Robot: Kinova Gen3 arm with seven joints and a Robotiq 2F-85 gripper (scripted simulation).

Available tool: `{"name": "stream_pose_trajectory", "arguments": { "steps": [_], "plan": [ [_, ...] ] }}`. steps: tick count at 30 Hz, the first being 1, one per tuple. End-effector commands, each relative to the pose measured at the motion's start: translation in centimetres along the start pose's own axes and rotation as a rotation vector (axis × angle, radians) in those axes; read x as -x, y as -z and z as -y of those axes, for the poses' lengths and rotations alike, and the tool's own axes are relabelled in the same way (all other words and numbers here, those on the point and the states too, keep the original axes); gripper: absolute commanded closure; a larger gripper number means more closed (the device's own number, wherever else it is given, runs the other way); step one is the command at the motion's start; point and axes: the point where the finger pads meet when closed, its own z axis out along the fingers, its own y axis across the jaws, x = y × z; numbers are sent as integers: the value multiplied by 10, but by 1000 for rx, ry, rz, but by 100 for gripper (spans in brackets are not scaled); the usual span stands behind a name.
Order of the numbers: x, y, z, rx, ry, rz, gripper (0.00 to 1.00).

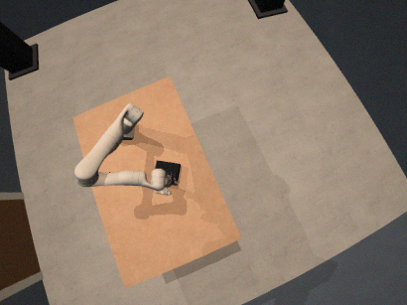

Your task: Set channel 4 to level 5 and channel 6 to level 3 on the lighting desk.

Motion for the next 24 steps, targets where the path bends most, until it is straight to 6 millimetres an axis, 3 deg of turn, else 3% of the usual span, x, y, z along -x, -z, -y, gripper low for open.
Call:
{"name": "stream_pose_trajectory", "arguments": {
  "steps": [1,24],
  "plan": [
    [0,1,0,-1,0,-1,100],
    [0,-3,0,-1,0,-1,100]
  ]
}}
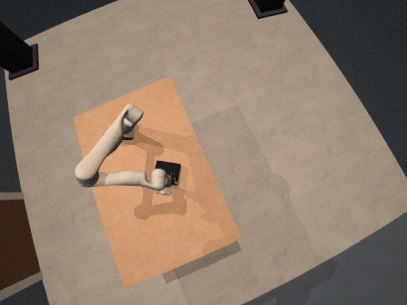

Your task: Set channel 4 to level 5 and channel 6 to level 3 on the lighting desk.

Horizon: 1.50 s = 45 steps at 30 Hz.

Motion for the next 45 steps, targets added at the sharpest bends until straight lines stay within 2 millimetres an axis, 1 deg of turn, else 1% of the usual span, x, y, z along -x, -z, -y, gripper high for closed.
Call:
{"name": "stream_pose_trajectory", "arguments": {
  "steps": [1,17,45],
  "plan": [
    [0,-1,0,0,1,0,100],
    [0,-9,0,0,1,0,100],
    [3,-9,0,0,1,0,100]
  ]
}}
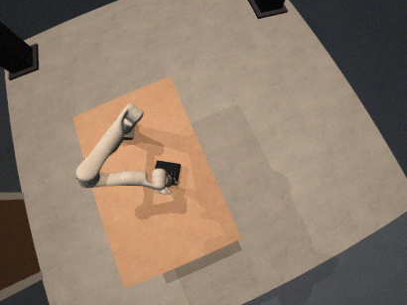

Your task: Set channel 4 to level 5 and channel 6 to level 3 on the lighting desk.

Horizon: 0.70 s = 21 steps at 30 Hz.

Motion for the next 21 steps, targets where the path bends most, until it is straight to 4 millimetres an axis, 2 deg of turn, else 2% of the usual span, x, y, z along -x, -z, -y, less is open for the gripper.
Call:
{"name": "stream_pose_trajectory", "arguments": {
  "steps": [1,21],
  "plan": [
    [1,1,0,0,1,-1,100],
    [11,1,0,0,1,-1,100]
  ]
}}
